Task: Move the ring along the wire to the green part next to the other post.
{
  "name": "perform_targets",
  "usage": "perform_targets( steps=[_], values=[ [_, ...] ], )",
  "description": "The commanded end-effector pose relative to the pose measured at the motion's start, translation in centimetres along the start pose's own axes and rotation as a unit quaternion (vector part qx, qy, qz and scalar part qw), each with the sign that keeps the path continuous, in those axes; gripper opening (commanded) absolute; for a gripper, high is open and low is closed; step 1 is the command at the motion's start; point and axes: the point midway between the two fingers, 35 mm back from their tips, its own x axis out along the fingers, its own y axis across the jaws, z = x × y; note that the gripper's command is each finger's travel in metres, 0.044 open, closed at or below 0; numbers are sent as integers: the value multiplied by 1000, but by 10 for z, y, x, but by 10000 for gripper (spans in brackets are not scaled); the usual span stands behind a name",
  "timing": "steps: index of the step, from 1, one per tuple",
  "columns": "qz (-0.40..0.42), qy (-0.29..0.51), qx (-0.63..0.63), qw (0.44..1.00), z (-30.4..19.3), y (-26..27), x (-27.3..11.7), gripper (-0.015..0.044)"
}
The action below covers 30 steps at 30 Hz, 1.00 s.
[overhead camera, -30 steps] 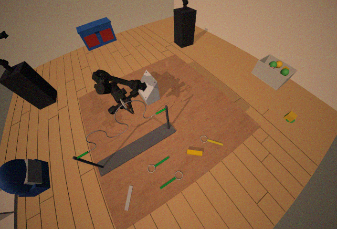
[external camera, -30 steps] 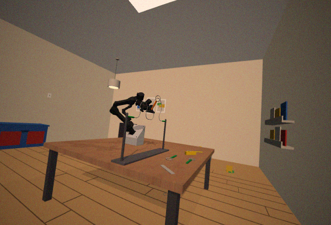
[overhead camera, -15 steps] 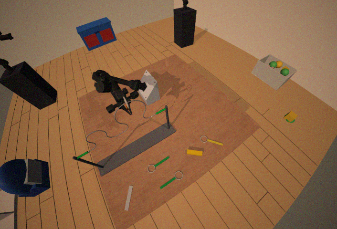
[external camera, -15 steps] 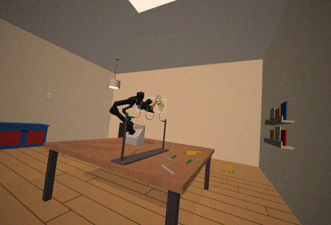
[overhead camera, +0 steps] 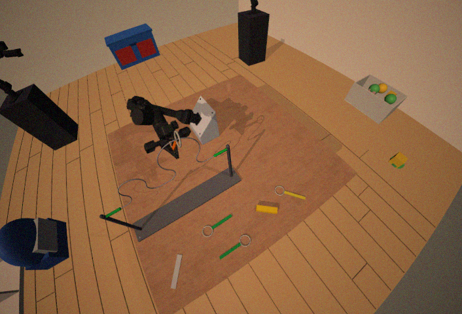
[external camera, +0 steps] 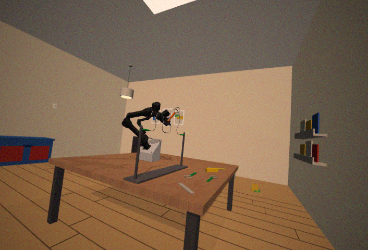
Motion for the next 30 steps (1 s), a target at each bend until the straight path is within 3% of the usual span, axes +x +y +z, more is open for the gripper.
perform_targets(
  steps=[1, 30],
  values=[
    [-10, 4, -21, 1000, -1, 1, 0, -150],
    [-89, -21, -182, 979, 3, -16, 8, -150]
  ],
)
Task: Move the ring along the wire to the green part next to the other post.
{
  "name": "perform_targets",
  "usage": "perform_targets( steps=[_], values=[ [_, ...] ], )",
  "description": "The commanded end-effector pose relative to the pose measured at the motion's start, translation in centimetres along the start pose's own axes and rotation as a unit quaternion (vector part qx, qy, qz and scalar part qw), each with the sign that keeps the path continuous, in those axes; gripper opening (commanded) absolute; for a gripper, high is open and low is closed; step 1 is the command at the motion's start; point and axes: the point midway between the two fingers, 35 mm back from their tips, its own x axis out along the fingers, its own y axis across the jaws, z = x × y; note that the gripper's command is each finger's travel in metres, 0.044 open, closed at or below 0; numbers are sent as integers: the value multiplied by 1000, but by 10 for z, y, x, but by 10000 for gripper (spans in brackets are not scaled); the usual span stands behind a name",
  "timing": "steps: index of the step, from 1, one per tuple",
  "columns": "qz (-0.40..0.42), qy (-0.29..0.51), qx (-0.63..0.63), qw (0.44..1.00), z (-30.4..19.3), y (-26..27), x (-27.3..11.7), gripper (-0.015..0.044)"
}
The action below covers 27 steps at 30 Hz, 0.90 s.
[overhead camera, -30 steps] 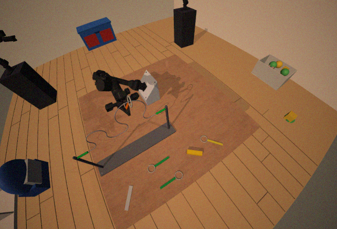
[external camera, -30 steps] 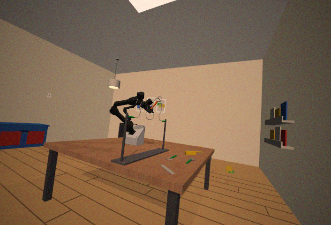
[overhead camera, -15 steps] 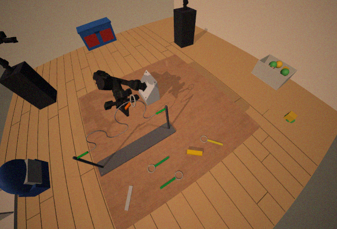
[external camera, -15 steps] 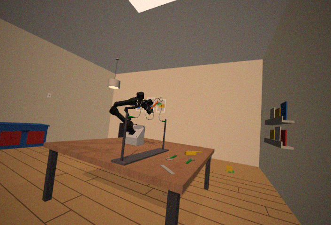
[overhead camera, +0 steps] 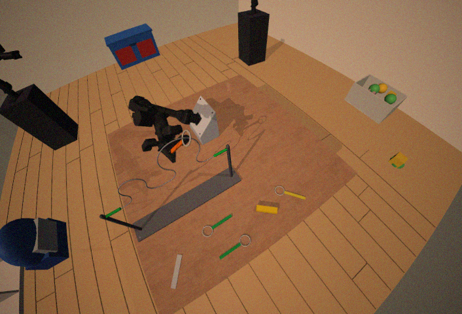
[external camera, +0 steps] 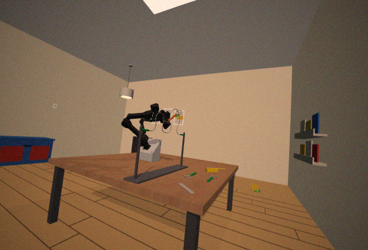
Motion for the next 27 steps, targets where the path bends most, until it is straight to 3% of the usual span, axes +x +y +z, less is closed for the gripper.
perform_targets(
  steps=[1, 27],
  values=[
    [-8, 0, -21, 1000, 0, 0, -1, -150],
    [-75, 17, -167, 983, 2, -13, -3, -150]
  ],
)
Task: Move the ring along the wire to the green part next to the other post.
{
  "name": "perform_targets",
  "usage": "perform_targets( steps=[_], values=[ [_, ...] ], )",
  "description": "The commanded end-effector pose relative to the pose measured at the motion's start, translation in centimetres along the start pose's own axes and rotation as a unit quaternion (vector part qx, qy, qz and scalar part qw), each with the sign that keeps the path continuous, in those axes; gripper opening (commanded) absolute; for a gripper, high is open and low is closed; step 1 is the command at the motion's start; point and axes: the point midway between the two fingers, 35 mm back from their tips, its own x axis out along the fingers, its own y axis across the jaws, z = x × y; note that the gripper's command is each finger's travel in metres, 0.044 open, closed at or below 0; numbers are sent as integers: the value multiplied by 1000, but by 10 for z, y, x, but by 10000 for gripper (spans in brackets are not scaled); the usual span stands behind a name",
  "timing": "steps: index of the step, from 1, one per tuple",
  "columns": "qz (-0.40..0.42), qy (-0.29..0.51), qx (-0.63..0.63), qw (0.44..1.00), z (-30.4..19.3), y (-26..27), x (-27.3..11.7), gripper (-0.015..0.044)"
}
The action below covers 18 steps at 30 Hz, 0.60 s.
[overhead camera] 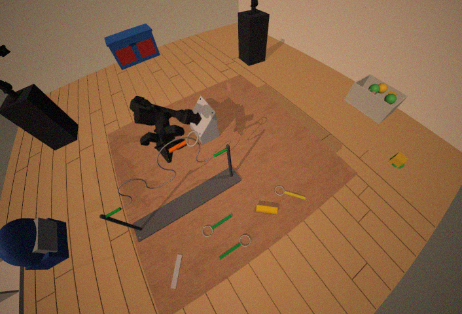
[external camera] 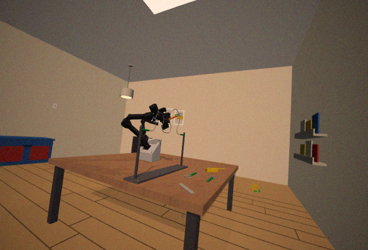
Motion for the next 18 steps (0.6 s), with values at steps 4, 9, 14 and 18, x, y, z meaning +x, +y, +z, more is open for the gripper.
perform_targets(
  steps=[4, 9, 14, 18],
  values=[
    [-14, 6, -38, 999, 0, -1, -1, -150],
    [-27, 9, -67, 997, 0, -3, -1, -150],
    [-39, 12, -93, 995, 1, -6, -2, -150],
    [-47, 14, -112, 992, 1, -7, -2, -150]
  ],
)
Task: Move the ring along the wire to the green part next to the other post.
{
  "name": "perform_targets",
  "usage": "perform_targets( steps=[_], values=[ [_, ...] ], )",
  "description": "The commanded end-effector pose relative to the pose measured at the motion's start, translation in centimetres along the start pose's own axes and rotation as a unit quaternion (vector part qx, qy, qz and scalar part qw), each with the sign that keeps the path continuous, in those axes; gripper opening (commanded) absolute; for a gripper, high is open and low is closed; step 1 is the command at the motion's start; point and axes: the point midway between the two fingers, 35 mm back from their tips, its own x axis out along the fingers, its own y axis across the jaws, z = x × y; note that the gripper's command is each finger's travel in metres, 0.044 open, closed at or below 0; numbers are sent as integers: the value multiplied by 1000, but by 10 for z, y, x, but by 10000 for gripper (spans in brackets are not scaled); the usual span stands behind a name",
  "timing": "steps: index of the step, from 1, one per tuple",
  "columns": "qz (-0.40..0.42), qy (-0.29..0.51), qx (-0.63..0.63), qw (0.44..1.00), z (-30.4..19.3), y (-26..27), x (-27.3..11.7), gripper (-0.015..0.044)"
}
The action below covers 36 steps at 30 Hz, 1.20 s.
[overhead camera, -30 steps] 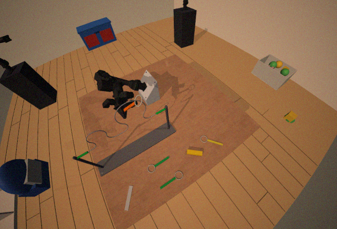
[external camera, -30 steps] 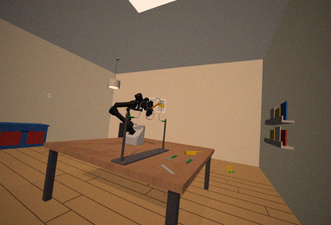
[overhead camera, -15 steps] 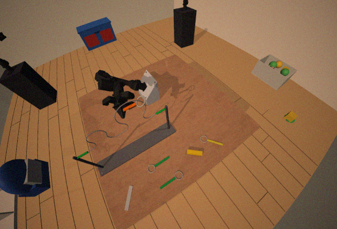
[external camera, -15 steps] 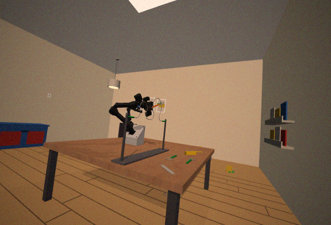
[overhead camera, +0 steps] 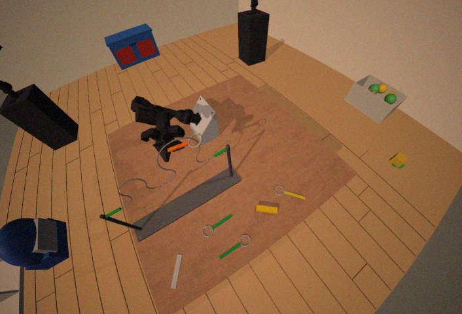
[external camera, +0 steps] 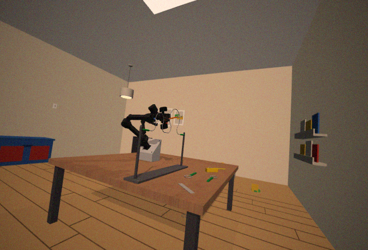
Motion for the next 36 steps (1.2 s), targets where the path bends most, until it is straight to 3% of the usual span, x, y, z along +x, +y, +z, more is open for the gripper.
perform_targets(
  steps=[1, 36],
  values=[
    [-5, 2, -20, 1000, 1, 2, 0, -150],
    [-93, 24, -214, 972, 6, -16, -4, -150]
  ],
)
